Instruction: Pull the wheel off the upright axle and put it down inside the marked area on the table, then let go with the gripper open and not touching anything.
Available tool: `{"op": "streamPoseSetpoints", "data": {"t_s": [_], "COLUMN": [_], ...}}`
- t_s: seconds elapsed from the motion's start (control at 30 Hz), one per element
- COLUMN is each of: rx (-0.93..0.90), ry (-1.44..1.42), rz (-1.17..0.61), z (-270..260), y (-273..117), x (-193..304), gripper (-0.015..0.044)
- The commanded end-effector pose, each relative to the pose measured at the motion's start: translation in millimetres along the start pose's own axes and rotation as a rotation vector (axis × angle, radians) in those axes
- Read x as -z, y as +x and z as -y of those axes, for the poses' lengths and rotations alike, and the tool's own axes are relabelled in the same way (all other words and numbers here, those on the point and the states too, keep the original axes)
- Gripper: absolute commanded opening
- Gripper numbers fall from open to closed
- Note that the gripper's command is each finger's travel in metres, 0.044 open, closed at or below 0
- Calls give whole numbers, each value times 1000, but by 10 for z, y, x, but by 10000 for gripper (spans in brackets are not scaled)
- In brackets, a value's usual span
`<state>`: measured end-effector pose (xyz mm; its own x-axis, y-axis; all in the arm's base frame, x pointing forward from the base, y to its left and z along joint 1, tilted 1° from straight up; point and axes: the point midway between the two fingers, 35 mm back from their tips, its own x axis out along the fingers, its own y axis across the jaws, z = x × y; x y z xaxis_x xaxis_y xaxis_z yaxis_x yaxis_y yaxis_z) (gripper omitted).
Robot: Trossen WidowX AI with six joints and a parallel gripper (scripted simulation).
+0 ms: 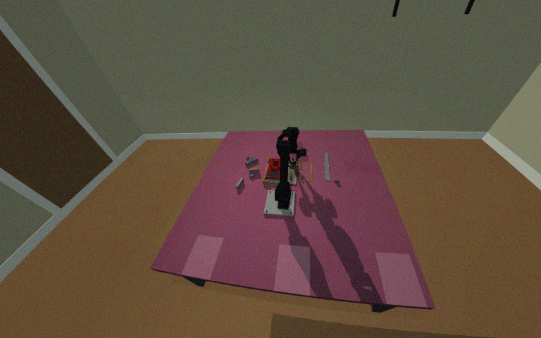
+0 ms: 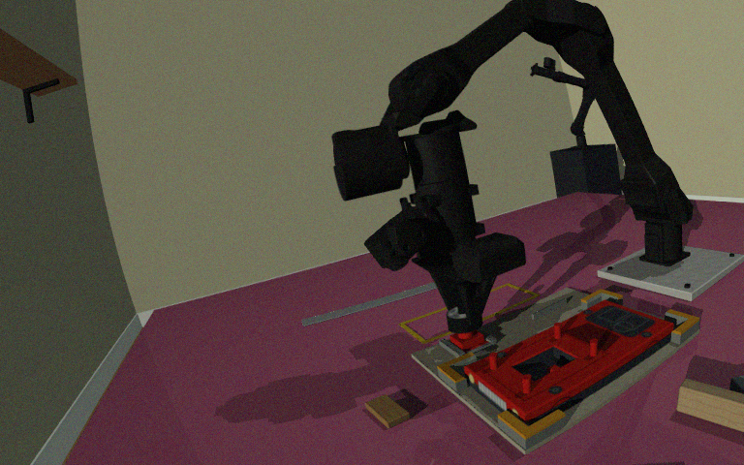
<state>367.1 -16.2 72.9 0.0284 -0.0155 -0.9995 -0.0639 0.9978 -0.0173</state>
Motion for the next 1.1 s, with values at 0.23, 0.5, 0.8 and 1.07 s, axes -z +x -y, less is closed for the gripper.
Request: {"op": "streamPoseSetpoints", "data": {"t_s": [0.23,0.5,0.8,1.07], "rx": [0,0,0,-1], "ry": [0,1,1,1], "rz": [0,0,0,0], "z": [0,1,1,1], "y": [-10,-35,-65,-91], "x": [-1,-3,-4,-5], "gripper": [56,0,0,0]}}
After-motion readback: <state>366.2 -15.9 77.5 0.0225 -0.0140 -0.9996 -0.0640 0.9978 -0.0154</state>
